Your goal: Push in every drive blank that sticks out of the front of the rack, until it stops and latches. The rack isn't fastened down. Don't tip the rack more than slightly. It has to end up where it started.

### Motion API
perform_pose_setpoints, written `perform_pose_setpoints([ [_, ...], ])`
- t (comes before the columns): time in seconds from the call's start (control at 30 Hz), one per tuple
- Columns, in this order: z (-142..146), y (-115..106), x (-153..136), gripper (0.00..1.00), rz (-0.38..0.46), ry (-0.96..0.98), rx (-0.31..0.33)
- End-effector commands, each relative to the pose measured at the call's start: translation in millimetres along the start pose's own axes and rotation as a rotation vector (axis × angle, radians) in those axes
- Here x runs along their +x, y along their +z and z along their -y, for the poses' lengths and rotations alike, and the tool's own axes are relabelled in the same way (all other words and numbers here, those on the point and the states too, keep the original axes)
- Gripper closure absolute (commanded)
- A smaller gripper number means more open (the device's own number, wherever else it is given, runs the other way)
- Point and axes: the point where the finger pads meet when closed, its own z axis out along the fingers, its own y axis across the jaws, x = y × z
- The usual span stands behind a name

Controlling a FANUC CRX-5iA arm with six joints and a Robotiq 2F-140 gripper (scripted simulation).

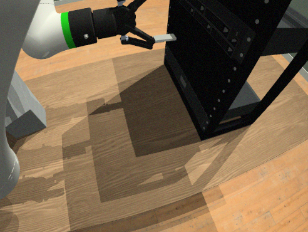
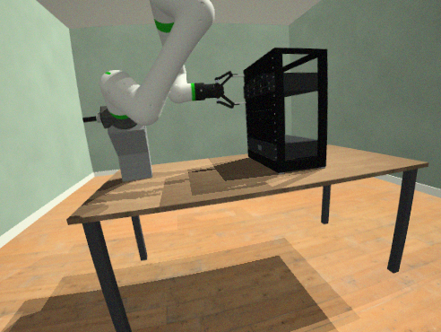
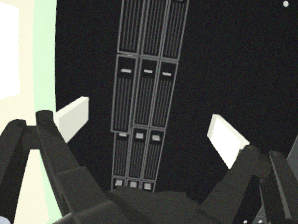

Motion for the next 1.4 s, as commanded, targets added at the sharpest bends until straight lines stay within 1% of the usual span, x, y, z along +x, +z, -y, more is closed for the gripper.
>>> perform_pose_setpoints([
  [0.0, 1.0, 0.1, -0.2, 0.0, 0.0, 0.001, 0.001],
  [0.7, 1.0, 0.1, -0.2, 0.0, 0.0, 0.001, 0.001],
  [0.73, 1.0, 0.1, -0.2, 0.9, 0.0, 0.001, 0.001],
  [1.37, 1.0, 0.1, -0.2, 0.9, 0.0, 0.001, 0.001],
])
